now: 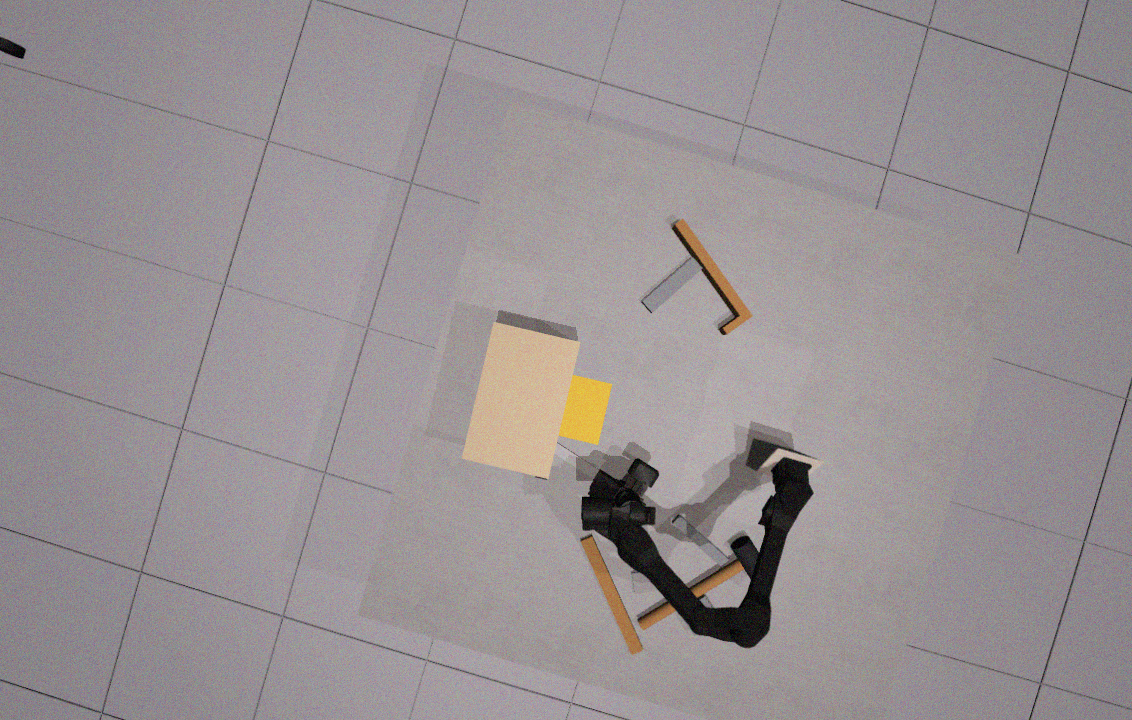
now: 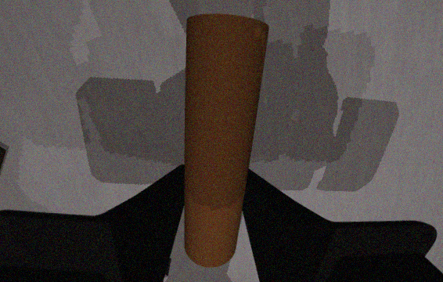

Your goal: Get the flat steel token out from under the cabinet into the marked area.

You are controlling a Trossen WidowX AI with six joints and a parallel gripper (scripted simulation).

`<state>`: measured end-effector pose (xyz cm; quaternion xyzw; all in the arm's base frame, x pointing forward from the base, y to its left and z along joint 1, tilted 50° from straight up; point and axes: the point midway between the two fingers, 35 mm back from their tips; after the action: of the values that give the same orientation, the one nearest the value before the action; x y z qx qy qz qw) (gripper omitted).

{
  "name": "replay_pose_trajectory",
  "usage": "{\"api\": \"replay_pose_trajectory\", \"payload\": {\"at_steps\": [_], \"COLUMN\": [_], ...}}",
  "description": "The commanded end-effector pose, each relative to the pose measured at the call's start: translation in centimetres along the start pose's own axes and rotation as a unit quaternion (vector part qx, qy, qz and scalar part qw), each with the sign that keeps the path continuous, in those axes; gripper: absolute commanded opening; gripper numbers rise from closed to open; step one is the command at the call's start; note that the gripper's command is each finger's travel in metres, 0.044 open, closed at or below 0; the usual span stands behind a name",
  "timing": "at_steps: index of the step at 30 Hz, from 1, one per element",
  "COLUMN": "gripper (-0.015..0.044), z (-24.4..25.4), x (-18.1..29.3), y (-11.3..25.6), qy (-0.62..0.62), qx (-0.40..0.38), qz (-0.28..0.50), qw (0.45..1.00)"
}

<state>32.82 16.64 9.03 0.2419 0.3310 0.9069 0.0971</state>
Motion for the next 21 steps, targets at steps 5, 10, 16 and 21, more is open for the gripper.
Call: {"api": "replay_pose_trajectory", "payload": {"at_steps": [5, 10, 16, 21], "gripper": [0.0000, 0.0000, 0.0000, 0.0000], "z": [0.3, 0.5, 0.7, 0.8], "x": [-1.3, -1.8, -2.4, -2.9], "y": [0.0, 0.0, 0.0, 0.0], "qy": [0.002, 0.002, 0.002, 0.002], "qx": [-0.001, -0.001, -0.001, -0.001], "qz": [-0.001, -0.001, -0.002, -0.002], "qw": [1.000, 1.000, 1.000, 1.000]}}
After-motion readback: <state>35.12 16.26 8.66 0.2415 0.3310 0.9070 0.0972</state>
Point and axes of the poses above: the point midway between the two fingers, 35 mm back from their tips, its own y axis back along the fingers, its own z axis across the jaws, x = y × z, and after that the axes turned 14 degrees about -y, right-handed
